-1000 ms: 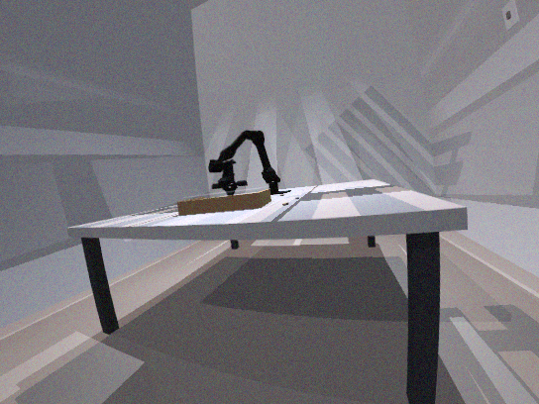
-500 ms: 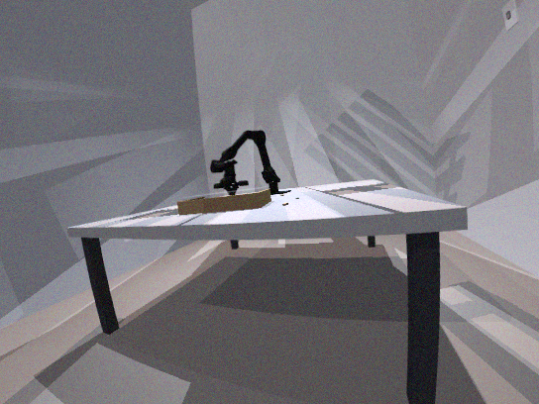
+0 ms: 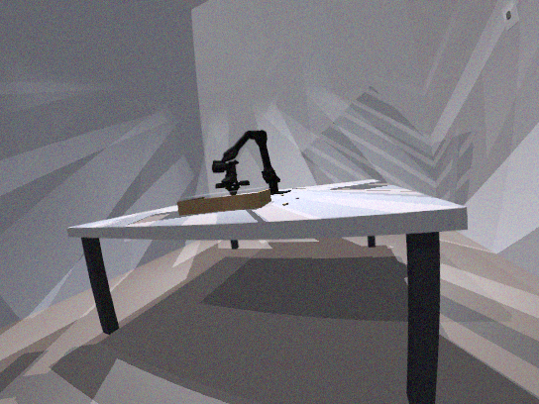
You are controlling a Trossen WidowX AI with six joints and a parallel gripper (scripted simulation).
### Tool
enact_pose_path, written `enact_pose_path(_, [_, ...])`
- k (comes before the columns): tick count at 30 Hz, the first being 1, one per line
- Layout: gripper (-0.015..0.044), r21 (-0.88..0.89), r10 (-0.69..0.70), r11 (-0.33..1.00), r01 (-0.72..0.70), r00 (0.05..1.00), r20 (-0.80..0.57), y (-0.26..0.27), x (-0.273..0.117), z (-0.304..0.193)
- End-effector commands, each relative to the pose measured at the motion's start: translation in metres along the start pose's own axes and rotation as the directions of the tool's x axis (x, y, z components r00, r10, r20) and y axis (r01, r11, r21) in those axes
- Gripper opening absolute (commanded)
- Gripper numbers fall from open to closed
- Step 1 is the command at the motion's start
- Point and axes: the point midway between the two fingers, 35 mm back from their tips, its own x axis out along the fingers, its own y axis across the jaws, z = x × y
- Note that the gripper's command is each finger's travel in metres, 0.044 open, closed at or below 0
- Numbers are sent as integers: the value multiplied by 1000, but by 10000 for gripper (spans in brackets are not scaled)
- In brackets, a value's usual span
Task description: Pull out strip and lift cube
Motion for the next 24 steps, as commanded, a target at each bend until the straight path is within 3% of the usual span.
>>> enact_pose_path(1, [0, 0, 18, 1000, -18, 999, -27, 4, 7, -15])
enact_pose_path(16, [0, 0, 18, 1000, -18, 999, -27, 4, 6, -19])
enact_pose_path(21, [0, 0, 16, 1000, -16, 1000, -25, -2, -40, -9])
enact_pose_path(24, [0, 0, 17, 1000, -17, 1000, -26, -1, -42, -9])
